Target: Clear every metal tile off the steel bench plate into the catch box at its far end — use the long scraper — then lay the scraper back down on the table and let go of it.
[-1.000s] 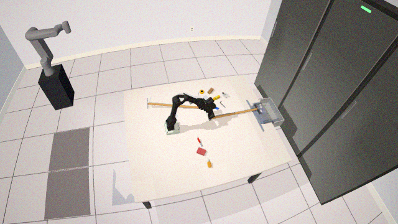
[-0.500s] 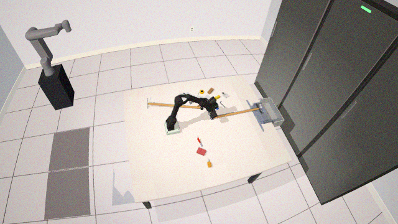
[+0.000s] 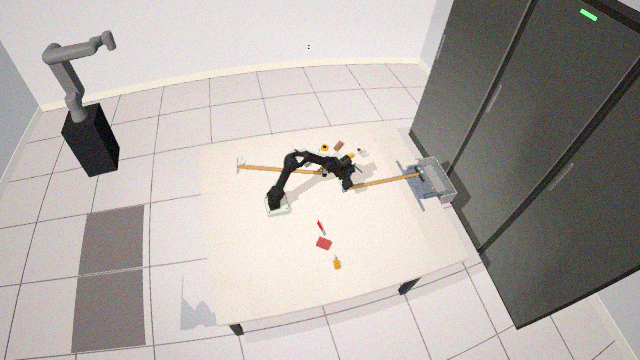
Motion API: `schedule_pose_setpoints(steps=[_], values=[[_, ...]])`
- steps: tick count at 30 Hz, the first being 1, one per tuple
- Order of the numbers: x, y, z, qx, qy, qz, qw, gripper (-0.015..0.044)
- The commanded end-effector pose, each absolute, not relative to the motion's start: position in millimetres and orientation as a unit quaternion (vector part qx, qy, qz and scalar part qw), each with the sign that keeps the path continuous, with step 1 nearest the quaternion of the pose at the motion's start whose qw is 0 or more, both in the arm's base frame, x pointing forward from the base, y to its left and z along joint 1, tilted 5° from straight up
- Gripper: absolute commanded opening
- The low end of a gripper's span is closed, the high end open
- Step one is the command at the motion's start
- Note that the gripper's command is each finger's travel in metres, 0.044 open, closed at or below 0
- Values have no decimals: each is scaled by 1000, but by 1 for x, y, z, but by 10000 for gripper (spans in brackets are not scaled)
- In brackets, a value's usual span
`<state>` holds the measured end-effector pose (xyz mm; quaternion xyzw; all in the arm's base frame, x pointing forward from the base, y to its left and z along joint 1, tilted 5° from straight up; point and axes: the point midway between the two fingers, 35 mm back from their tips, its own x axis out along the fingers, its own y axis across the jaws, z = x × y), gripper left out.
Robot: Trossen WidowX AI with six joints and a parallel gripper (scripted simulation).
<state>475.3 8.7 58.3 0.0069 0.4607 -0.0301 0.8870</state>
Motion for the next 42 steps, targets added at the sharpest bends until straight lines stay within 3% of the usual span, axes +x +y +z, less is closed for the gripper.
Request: schedule_pose_setpoints(steps=[1, 42], values=[[484, 9, 63, 7, 454, -27, 891, 0], [525, 1, 56, 6, 457, -29, 889, 0]])
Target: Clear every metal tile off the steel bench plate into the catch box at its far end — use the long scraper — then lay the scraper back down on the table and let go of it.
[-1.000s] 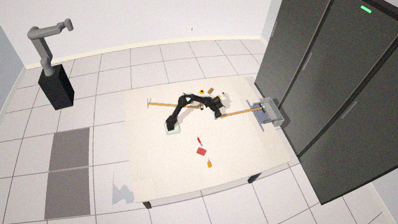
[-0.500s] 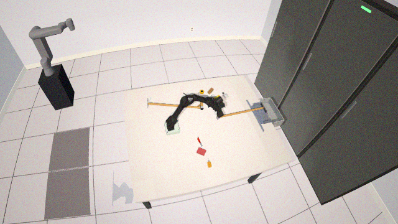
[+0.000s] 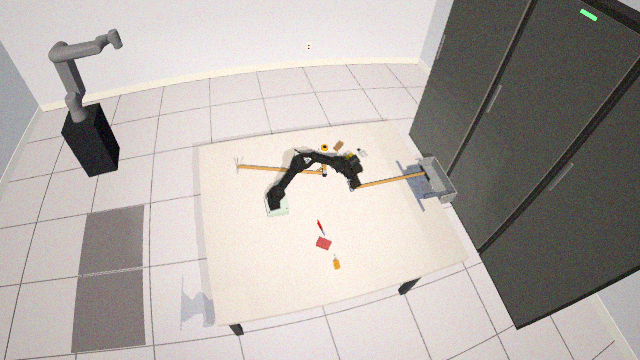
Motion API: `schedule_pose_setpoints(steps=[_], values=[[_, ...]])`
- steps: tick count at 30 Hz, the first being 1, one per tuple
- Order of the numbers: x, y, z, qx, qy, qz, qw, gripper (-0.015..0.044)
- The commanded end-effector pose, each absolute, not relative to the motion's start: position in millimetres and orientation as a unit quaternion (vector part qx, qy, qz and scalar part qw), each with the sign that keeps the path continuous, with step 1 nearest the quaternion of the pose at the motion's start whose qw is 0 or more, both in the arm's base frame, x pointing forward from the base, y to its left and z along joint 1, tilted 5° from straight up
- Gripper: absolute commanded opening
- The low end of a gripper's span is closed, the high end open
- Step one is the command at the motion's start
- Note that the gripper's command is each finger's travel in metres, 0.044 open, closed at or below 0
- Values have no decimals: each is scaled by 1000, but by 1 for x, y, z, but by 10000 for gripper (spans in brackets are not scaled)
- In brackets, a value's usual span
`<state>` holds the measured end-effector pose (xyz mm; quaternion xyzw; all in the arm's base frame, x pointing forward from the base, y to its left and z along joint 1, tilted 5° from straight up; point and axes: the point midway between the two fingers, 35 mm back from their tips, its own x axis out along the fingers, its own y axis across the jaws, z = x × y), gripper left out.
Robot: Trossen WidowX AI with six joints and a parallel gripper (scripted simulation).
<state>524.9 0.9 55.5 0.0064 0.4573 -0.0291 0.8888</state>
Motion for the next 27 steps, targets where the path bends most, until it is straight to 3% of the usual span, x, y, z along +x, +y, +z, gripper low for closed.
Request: schedule_pose_setpoints(steps=[1, 27], values=[[525, 1, 56, 6, 457, -29, 889, 0], [504, 4, 65, 6, 455, -28, 890, 0]])
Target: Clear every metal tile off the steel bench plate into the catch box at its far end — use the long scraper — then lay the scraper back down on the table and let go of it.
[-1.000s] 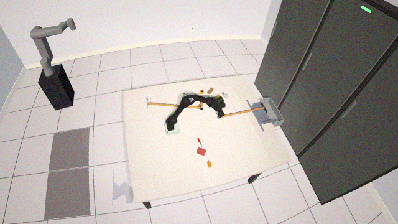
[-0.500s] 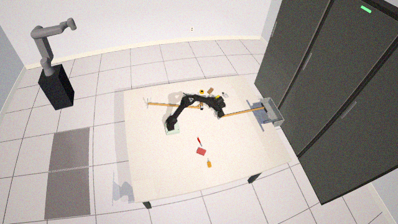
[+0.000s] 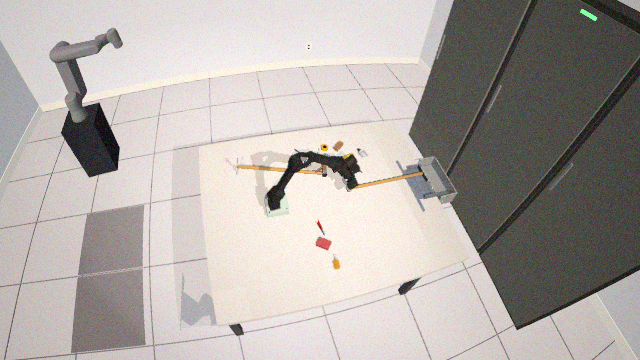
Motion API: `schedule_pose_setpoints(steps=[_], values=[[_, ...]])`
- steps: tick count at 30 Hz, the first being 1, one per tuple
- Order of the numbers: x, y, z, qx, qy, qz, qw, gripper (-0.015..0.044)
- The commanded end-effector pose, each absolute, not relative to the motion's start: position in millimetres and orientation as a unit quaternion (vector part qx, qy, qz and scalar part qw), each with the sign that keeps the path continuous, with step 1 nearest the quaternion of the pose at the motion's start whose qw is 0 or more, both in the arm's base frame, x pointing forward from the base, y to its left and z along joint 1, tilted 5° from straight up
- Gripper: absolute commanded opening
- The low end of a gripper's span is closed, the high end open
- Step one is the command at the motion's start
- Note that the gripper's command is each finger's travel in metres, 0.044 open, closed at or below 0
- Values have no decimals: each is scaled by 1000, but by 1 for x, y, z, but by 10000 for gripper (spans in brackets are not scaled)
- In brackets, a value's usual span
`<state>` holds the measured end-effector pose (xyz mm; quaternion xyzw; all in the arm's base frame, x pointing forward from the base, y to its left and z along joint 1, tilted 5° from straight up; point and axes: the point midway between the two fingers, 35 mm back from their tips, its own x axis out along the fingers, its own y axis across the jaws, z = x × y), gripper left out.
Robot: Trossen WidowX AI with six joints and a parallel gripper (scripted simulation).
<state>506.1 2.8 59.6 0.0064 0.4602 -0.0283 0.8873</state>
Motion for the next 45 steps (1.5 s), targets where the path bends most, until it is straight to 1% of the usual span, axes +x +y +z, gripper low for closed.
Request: schedule_pose_setpoints(steps=[1, 45], values=[[502, 4, 65, 6, 455, -28, 890, 0], [435, 12, 78, 6, 455, -28, 890, 0]])
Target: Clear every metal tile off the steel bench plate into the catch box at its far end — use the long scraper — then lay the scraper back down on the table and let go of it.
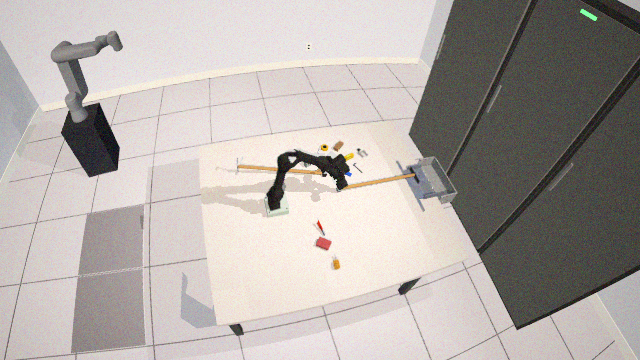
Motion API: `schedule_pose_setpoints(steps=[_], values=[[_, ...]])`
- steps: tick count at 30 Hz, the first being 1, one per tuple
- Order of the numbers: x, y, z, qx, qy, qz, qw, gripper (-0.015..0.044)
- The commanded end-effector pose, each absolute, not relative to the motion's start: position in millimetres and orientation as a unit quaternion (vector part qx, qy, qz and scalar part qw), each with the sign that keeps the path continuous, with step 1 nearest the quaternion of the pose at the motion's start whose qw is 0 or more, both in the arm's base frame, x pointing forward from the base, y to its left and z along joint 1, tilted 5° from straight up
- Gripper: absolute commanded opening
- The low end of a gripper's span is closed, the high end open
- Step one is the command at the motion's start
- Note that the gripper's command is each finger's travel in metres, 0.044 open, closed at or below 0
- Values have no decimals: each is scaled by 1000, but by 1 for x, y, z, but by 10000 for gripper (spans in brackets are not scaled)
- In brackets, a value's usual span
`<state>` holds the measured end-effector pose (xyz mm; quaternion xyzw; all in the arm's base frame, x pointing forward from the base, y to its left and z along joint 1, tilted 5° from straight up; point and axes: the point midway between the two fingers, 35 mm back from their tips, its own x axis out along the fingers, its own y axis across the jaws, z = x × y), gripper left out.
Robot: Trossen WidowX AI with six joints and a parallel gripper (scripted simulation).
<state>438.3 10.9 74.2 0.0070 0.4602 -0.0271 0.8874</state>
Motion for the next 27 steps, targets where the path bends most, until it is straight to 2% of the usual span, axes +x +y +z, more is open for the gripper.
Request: schedule_pose_setpoints(steps=[1, 27], values=[[434, 12, 78, 6, 455, -28, 890, 0], [392, 14, 78, 6, 454, -27, 890, 0]])
